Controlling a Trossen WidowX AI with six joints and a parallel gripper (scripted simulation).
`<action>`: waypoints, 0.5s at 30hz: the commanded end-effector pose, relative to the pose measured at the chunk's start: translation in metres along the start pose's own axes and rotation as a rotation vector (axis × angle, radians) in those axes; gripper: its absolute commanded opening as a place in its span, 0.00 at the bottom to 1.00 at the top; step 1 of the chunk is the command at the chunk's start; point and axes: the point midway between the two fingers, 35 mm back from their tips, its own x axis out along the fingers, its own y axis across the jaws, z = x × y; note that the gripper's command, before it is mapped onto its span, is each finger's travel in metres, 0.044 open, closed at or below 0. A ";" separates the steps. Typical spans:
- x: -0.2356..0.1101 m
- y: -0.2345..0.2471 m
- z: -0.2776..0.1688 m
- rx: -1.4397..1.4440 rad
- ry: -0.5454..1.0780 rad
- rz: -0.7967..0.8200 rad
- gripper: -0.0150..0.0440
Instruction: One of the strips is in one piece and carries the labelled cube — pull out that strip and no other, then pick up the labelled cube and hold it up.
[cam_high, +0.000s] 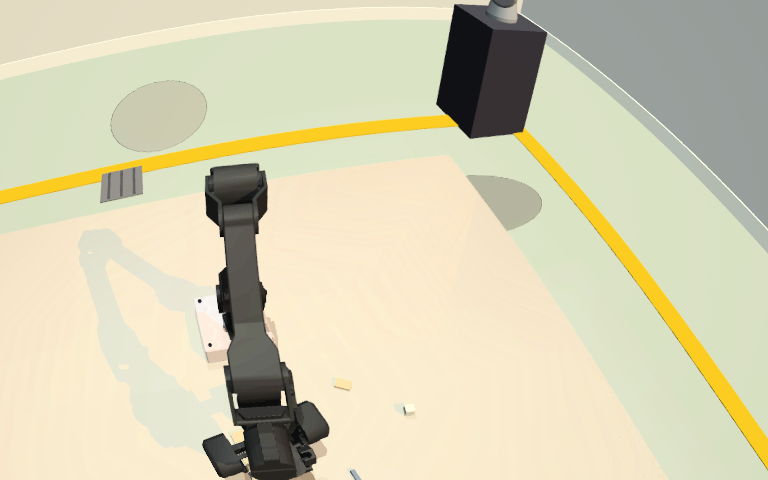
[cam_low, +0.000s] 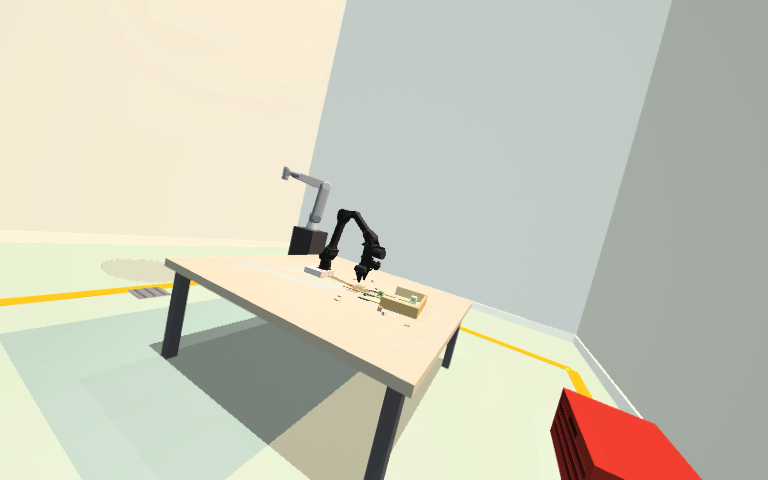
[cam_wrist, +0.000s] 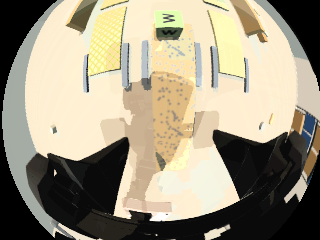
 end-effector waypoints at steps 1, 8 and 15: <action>-0.002 -0.001 0.016 0.005 -0.001 -0.002 1.00; -0.005 -0.002 0.037 0.005 -0.002 -0.002 1.00; -0.008 -0.004 0.059 0.005 -0.004 -0.002 1.00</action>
